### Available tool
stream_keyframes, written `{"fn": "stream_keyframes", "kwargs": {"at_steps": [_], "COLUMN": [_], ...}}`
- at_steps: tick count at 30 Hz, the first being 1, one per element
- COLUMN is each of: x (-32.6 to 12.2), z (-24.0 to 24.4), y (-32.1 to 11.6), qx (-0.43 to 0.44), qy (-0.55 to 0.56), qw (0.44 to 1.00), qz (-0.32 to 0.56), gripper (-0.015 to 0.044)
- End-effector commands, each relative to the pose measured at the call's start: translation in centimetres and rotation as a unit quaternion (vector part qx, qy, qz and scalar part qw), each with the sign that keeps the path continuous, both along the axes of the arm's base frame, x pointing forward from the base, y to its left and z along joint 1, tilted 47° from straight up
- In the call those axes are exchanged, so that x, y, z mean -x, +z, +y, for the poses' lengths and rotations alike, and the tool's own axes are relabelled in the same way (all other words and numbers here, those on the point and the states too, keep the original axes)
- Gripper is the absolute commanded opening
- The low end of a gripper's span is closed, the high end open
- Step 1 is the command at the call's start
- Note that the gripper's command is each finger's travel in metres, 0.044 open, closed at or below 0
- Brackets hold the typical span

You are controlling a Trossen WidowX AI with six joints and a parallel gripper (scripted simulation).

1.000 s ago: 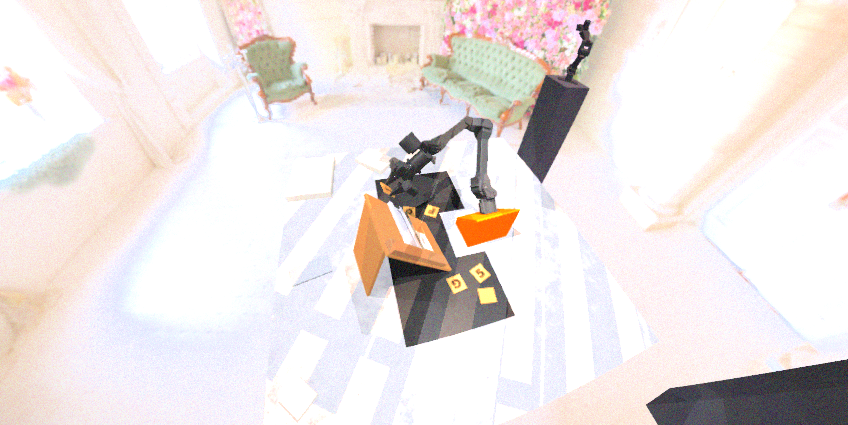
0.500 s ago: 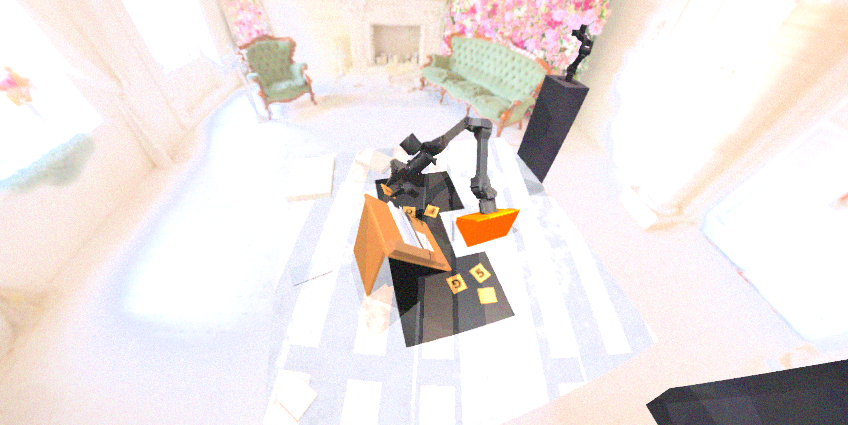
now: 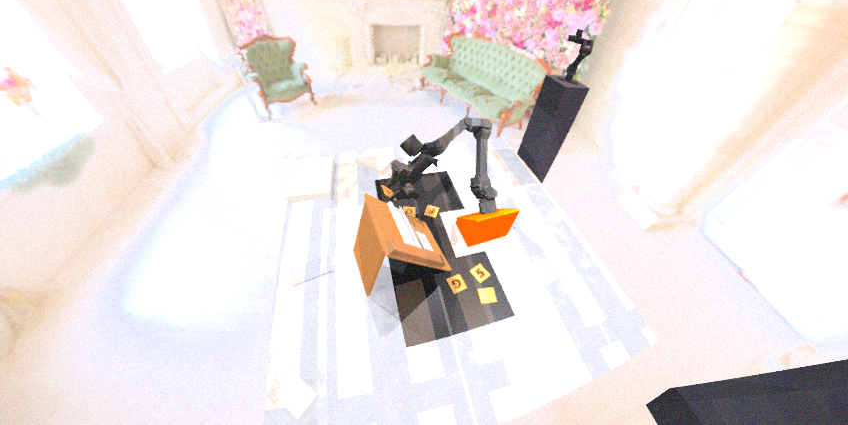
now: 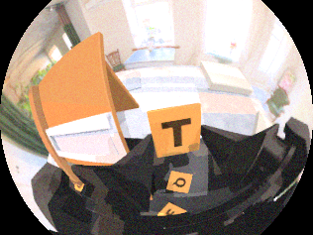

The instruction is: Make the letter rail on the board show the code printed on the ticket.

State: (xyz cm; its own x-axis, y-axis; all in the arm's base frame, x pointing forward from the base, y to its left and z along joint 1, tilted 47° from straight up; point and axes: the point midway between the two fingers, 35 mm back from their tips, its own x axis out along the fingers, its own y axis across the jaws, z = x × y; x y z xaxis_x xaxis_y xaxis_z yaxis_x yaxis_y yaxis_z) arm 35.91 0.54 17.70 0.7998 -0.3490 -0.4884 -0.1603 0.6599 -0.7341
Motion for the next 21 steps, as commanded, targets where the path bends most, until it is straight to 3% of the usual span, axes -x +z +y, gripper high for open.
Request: {"fn": "stream_keyframes", "kwargs": {"at_steps": [1, 21], "x": [0.06, 0.21], "z": [0.19, 0.86], "y": [-0.21, -0.94], "qx": [-0.001, -0.001], "qy": [-0.001, -0.001], "qw": [1.000, 1.000], "qz": [-0.001, -0.001], "gripper": [0.0000, 0.0000]}}
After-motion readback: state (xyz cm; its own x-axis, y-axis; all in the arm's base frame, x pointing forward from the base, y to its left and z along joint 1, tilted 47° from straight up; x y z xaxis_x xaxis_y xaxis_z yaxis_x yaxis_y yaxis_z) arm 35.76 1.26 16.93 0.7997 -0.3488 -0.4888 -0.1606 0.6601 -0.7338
